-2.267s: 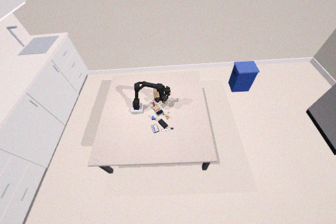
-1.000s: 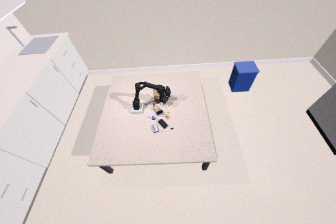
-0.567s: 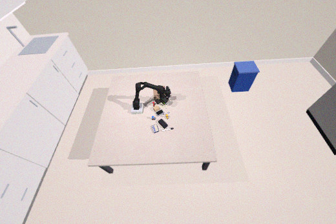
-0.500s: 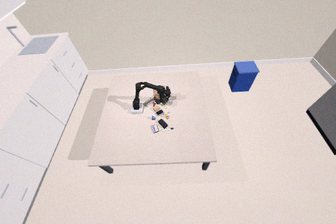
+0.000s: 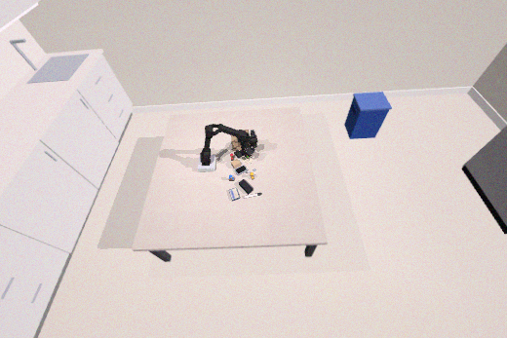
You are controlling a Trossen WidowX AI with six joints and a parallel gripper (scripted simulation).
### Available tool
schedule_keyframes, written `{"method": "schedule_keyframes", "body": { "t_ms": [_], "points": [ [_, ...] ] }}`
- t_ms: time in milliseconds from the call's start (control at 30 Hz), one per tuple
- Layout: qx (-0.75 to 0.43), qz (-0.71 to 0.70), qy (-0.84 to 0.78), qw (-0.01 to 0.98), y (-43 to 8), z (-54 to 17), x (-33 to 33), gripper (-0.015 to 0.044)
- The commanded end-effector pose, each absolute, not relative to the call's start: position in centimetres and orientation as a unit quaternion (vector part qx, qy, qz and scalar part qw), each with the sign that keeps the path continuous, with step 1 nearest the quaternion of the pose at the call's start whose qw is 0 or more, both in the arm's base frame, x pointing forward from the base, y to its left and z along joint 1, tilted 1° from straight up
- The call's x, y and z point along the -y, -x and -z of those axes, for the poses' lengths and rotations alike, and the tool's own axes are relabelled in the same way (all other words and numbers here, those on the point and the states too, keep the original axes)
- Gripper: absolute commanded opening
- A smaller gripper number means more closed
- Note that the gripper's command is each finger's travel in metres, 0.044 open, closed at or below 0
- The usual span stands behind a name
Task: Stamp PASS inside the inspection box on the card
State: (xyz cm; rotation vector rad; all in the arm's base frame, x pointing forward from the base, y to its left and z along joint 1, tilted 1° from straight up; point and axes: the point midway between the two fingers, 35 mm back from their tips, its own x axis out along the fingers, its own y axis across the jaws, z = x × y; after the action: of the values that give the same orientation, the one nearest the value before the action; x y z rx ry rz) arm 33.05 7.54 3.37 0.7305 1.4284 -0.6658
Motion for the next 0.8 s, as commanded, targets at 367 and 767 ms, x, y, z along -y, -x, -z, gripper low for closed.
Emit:
{"method": "schedule_keyframes", "body": {
  "t_ms": [367,767],
  "points": [
    [-0.626,0.297,-0.320,0.646,-32.9,-2.2,-7.4,0.0000],
    [-0.626,0.298,-0.320,0.646,-32.9,-1.4,-7.4,0.0000]
  ]
}}
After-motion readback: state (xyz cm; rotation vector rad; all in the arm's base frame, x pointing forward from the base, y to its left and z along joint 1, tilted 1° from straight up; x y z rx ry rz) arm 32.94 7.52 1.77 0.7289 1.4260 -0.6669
